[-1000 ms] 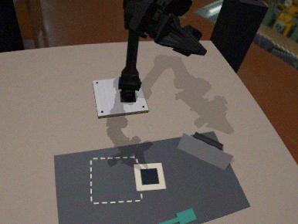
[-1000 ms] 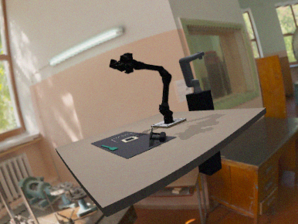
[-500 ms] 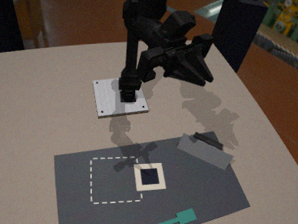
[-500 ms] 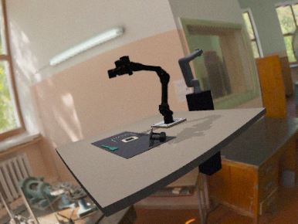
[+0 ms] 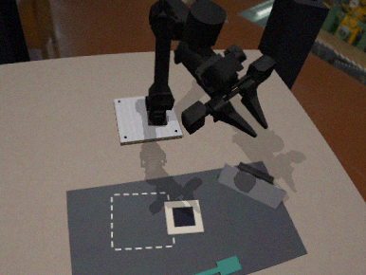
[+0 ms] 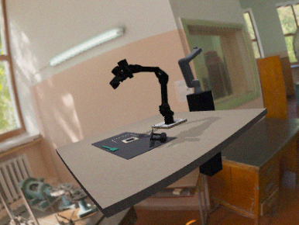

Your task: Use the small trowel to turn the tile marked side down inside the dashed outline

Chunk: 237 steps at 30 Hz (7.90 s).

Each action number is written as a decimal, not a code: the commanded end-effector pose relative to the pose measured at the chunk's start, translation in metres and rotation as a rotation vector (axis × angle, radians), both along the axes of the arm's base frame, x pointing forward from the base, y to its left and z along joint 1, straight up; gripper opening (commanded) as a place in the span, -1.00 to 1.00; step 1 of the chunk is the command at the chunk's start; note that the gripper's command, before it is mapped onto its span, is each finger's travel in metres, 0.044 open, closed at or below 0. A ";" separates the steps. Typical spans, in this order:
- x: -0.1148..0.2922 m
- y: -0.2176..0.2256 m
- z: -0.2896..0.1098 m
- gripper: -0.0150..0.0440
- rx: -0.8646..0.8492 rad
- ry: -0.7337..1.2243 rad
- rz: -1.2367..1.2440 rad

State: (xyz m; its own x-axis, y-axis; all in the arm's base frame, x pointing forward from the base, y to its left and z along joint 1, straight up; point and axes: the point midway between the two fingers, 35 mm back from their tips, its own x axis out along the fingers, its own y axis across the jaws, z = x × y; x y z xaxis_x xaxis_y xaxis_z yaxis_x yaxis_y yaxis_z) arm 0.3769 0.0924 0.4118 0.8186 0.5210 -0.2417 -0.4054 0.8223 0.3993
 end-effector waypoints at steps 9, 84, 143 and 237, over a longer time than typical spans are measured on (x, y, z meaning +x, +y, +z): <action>0.004 0.022 -0.045 -0.15 0.216 0.332 -0.088; -0.124 0.100 -0.272 -0.15 0.928 1.345 -1.878; -0.103 0.086 -0.325 -0.15 0.929 1.342 -1.880; -0.071 0.060 -0.304 -0.49 0.940 1.334 -1.874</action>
